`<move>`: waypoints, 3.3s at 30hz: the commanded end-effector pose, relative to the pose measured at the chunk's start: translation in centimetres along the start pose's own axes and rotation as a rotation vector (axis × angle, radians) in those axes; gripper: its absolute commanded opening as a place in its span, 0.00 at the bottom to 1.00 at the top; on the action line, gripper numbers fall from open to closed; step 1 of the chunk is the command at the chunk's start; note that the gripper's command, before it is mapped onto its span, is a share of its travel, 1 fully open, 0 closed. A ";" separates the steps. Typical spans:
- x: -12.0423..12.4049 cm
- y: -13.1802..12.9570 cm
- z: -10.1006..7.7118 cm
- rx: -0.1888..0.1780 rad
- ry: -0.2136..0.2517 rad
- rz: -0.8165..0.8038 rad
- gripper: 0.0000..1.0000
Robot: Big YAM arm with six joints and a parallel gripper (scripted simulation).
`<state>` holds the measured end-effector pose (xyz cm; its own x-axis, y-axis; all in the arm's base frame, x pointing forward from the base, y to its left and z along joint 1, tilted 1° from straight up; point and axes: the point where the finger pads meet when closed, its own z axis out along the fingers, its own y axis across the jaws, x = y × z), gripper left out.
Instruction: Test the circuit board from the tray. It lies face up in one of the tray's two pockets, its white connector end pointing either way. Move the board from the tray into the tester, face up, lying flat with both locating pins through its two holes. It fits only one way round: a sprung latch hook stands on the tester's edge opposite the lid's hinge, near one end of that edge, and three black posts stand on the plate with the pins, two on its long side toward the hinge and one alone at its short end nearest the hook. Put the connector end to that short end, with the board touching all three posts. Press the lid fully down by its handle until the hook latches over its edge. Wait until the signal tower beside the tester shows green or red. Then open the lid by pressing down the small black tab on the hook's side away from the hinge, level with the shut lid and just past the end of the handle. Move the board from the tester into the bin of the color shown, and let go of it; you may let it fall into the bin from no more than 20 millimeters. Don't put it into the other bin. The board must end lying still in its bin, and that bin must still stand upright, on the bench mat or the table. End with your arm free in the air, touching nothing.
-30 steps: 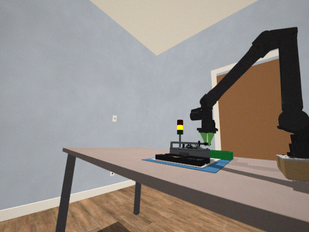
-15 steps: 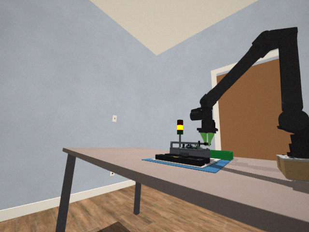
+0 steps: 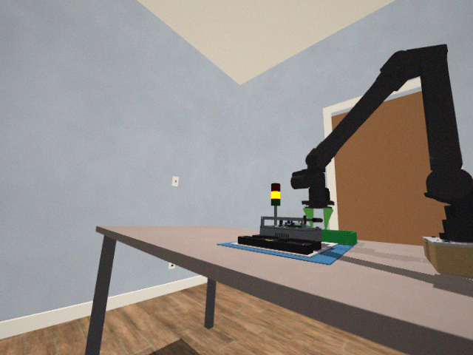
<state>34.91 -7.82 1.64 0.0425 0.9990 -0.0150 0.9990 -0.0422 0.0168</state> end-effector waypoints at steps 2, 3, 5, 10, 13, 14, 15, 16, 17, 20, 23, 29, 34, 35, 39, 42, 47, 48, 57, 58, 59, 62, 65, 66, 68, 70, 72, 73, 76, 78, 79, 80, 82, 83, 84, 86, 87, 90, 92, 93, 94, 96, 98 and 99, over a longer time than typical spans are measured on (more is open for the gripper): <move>-0.3 1.7 0.9 -0.024 -0.004 -0.001 0.48; -0.3 1.7 0.9 -0.024 -0.004 -0.001 0.48; -0.2 1.2 1.1 -0.017 -0.002 0.002 0.48; -0.2 1.2 1.1 -0.017 -0.002 0.002 0.48; -0.2 1.2 1.1 -0.017 -0.002 0.002 0.48; -0.2 1.2 1.1 -0.017 -0.002 0.002 0.48; -0.2 1.2 1.1 -0.017 -0.002 0.002 0.48; -0.2 1.2 1.1 -0.017 -0.002 0.002 0.48; -0.2 1.2 1.1 -0.017 -0.002 0.002 0.48; -0.2 1.2 1.1 -0.017 -0.002 0.002 0.48; -0.2 1.2 1.1 -0.017 -0.002 0.002 0.48; -0.2 1.2 1.1 -0.017 -0.002 0.002 0.48; -0.4 2.3 0.2 -0.037 -0.005 0.002 0.48; -0.5 2.9 -0.3 -0.050 -0.008 0.003 0.48; -0.5 2.9 -0.9 -0.049 -0.007 0.002 0.48; -0.4 2.7 -3.4 -0.062 -0.010 0.003 0.48; -0.3 2.7 -6.5 -0.065 -0.010 0.003 0.48; -0.3 2.7 -7.2 -0.066 -0.010 0.003 0.48; 0.0 2.5 -10.9 -0.042 -0.006 -0.003 0.48; 0.0 2.5 -12.5 -0.070 -0.010 -0.003 0.48; 0.0 2.5 -13.0 -0.070 -0.010 -0.003 0.48; 0.0 2.4 -14.1 -0.071 -0.010 -0.003 0.48; 0.0 2.4 -13.6 -0.039 -0.005 -0.005 0.48; 0.0 2.4 -13.7 -0.039 -0.005 -0.005 0.48; 0.3 0.3 -11.7 0.018 0.004 -0.004 0.48; 0.3 0.3 -11.7 0.018 0.004 -0.004 0.48; 0.3 0.5 -12.4 -0.003 0.000 -0.004 1.00; 0.3 0.5 -12.5 -0.005 0.000 -0.004 1.00; 0.3 0.5 -12.4 -0.004 0.000 -0.004 1.00; 0.3 0.5 -12.4 -0.004 0.000 -0.004 1.00; 0.3 0.5 -12.4 -0.003 0.000 -0.004 1.00; 0.3 0.5 -12.4 -0.003 0.000 -0.004 1.00; 0.3 0.5 -12.4 -0.003 0.000 -0.004 1.00; 0.3 0.5 -12.4 -0.003 0.000 -0.004 1.00; 0.3 0.5 -12.4 -0.003 0.000 -0.004 1.00; 0.3 0.5 -12.4 -0.003 0.000 -0.004 1.00; 0.3 0.5 -12.4 -0.003 0.000 -0.004 1.00; 0.3 0.5 -12.4 -0.003 0.000 -0.004 1.00; 0.3 0.5 -12.4 -0.003 0.000 -0.004 1.00; 0.3 0.5 -12.4 -0.003 0.000 -0.004 1.00; 0.3 0.5 -12.4 -0.003 0.000 -0.004 1.00; 0.3 0.5 -12.4 -0.003 0.000 -0.004 1.00; 0.3 0.5 -12.4 -0.003 0.000 -0.004 1.00; 0.3 0.5 -12.4 -0.003 0.000 -0.004 1.00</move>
<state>35.17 -7.82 13.48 0.0430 0.9990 -0.0153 0.9989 -0.0427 0.0179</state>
